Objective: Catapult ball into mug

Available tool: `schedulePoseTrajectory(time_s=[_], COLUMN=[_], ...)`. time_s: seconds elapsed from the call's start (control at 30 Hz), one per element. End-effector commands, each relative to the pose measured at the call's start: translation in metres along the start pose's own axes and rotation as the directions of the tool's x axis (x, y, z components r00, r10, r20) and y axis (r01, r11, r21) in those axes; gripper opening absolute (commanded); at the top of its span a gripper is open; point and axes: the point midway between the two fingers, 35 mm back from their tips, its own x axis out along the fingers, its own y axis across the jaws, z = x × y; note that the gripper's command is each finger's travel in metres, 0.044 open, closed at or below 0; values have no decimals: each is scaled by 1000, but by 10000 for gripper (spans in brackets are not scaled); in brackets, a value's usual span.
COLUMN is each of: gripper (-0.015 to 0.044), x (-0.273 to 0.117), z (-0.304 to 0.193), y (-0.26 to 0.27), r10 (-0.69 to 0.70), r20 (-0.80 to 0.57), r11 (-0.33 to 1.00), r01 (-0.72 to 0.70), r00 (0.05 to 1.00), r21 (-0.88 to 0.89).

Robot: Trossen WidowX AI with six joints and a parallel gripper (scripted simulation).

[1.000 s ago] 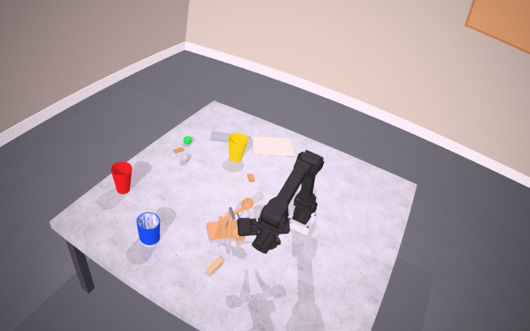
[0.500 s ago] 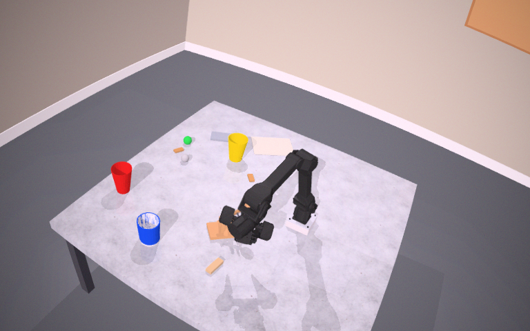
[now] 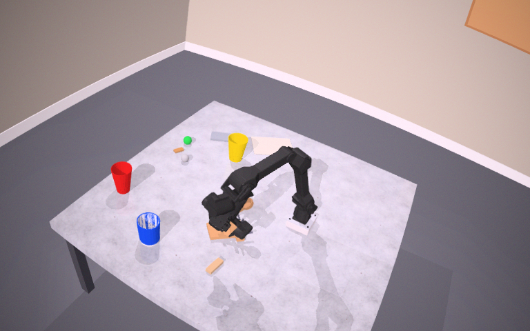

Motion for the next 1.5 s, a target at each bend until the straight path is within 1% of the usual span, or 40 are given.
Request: schedulePoseTrajectory(time_s=[0.0, 0.2, 0.43, 0.8, 0.93, 1.47], gripper=[440, 440, 440, 440, 440, 440], x=[-7, -15, -29, -57, -67, -64], z=[13, 27, 37, 41, 38, 46], y=[-24, -59, -104, -181, -204, -215], r10=[4, -6, -43, -147, -187, -192], r20=[78, 181, 299, 462, 503, 503], r11=[991, 953, 875, 709, 656, 651], r01=[-15, -50, -109, -233, -274, -274], r00=[997, 983, 953, 874, 844, 843], r21=[131, 300, 472, 666, 703, 708])
